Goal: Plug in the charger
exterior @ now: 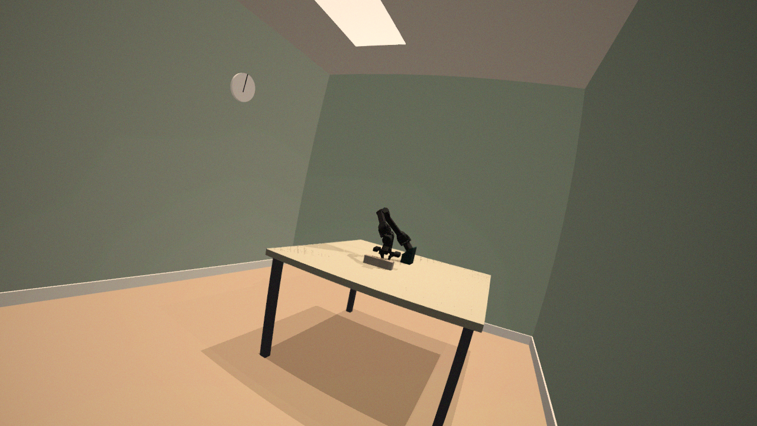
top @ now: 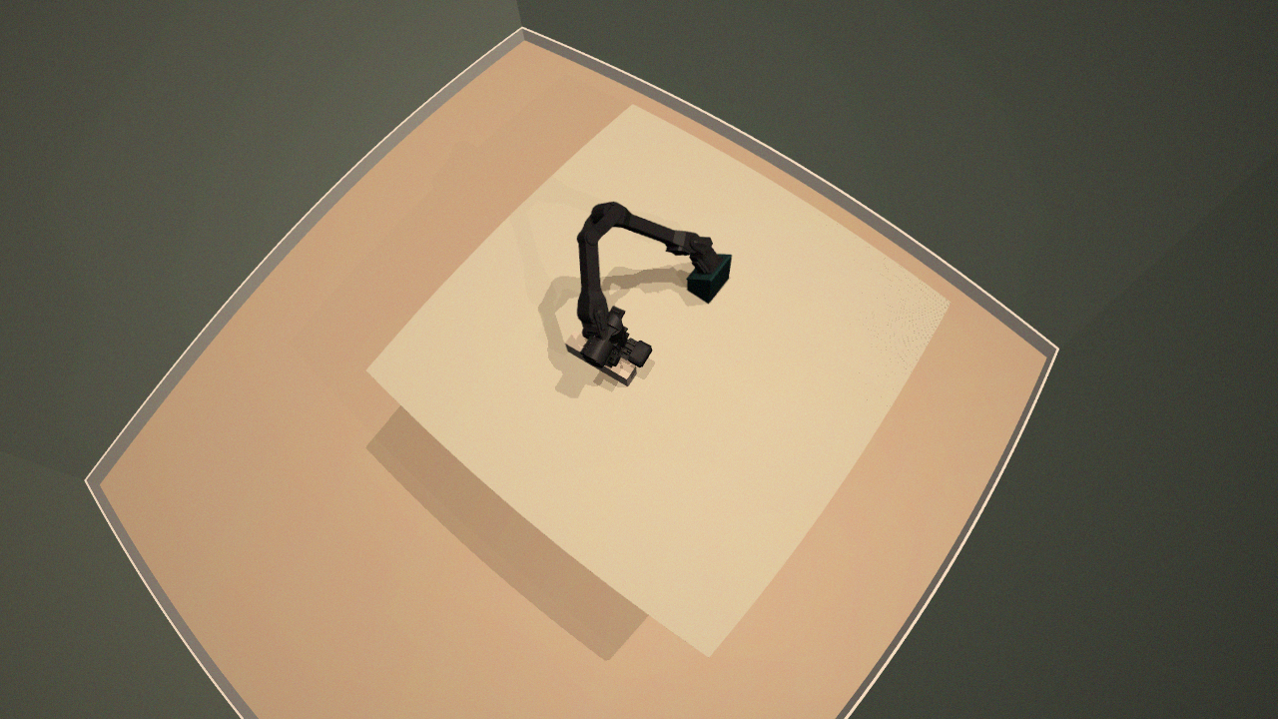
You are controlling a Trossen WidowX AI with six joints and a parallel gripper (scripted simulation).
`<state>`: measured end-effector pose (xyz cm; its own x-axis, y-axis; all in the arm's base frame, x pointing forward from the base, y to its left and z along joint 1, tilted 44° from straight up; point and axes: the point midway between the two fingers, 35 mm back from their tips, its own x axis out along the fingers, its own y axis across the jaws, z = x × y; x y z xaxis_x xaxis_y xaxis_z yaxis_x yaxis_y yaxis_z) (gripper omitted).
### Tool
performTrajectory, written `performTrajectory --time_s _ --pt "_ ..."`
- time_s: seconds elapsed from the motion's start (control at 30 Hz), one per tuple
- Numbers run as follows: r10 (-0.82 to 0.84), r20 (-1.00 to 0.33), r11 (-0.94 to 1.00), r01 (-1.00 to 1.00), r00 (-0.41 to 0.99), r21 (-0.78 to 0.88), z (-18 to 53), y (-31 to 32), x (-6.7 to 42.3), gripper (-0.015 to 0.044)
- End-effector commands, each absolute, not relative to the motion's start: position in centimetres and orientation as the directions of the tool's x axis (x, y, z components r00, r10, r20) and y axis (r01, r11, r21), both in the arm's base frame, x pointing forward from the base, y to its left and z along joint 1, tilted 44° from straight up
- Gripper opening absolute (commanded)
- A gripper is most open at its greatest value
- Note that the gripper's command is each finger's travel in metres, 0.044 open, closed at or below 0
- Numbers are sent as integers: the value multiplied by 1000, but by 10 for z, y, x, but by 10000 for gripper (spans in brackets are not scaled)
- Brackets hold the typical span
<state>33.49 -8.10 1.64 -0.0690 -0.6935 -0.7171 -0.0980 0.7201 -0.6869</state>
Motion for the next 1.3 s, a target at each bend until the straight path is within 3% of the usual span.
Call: performTrajectory --time_s 0.0,0.33,0.9,1.27 --pt "-692 -720 721 -81 -44 -688 20 -78 343 0" --pt "-694 -717 720 -98 -69 -687 16 -81 335 0" --pt "-693 -717 720 -98 -69 -687 16 -81 335 440" --pt "-693 -718 720 -94 -64 -687 17 -81 332 440"
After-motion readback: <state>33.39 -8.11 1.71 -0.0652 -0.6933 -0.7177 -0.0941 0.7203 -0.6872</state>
